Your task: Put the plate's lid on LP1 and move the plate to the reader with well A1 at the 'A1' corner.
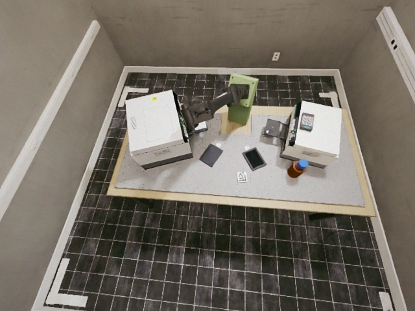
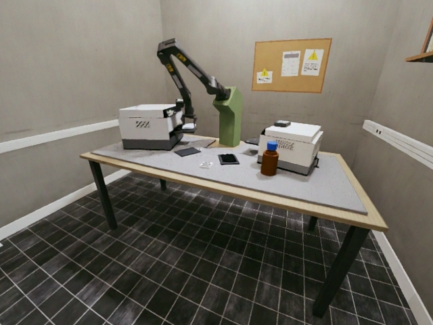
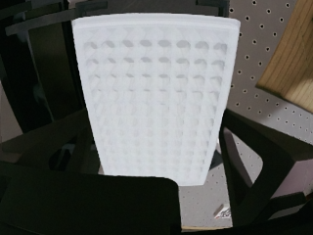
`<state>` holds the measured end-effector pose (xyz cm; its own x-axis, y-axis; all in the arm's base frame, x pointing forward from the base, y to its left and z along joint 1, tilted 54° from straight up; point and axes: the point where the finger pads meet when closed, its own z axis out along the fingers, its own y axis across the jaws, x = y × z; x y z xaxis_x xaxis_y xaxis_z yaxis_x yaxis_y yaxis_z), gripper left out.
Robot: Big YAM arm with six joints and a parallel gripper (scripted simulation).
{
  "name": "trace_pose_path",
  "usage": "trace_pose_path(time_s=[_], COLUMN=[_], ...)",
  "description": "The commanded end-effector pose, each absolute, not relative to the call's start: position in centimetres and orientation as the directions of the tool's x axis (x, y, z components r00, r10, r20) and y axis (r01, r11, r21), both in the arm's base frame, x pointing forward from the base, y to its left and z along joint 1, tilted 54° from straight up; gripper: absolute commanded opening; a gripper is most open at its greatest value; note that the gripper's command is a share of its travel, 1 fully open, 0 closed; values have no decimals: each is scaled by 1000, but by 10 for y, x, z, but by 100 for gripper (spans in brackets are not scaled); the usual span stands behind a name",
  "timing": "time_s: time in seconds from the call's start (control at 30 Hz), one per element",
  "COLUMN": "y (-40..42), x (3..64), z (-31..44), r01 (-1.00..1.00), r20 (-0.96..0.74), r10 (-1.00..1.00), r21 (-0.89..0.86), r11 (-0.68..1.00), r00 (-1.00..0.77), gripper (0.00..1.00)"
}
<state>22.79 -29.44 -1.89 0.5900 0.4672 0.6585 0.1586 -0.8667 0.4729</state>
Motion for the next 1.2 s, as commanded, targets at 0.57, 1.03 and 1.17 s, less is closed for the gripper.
trace_pose_path(time_s=[0.57,1.03,1.17], y=[-297,-287,-291], x=[210,181,175], z=[-10,10,21], r01=[153,172,175], r20=[641,634,627], r10=[471,491,508], r21=[487,497,515], r11=[-860,-851,-839], r00=[606,597,590], gripper=[86,86,86])
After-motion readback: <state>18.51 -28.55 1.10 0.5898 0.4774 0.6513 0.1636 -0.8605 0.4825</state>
